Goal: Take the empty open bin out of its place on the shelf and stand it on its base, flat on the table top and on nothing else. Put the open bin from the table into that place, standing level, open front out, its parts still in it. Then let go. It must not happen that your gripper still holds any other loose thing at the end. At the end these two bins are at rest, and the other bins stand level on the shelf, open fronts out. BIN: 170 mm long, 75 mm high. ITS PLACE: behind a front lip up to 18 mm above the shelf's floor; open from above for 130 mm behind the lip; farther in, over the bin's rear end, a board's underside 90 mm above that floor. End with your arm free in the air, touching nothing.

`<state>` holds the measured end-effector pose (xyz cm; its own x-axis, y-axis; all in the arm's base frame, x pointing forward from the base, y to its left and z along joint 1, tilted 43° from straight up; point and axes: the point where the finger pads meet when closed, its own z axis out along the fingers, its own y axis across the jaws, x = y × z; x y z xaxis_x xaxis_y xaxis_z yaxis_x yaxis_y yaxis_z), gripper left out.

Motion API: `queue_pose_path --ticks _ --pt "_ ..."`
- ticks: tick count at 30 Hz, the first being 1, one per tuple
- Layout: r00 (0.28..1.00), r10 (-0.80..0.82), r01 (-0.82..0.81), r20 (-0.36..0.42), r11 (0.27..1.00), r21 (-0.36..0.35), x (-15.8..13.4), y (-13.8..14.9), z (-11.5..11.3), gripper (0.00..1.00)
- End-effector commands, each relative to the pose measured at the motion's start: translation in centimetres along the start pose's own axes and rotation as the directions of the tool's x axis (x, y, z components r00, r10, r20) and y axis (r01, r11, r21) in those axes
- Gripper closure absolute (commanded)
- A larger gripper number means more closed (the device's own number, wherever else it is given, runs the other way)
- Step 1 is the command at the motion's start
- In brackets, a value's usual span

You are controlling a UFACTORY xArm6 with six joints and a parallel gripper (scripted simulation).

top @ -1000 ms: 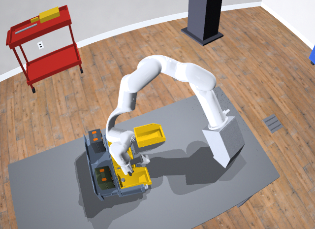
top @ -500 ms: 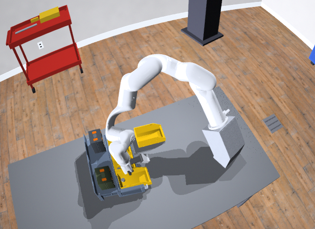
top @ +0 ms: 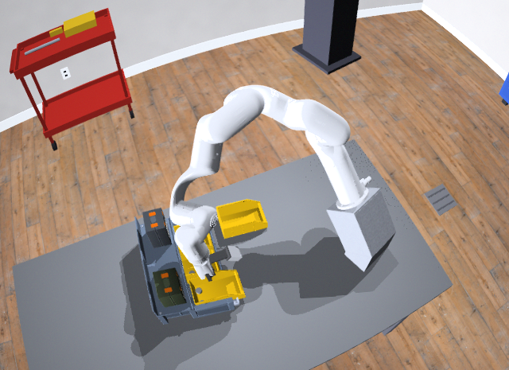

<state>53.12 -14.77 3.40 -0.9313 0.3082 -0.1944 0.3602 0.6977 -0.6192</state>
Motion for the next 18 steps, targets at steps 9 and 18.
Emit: queue_pose_path --ticks 9,18 --pt "1.000 0.001 -0.001 0.003 1.000 -0.002 0.1 0.0 -1.9 0.90" --pt "1.000 0.001 -0.001 0.003 1.000 -0.002 0.3 0.0 -3.6 0.90"
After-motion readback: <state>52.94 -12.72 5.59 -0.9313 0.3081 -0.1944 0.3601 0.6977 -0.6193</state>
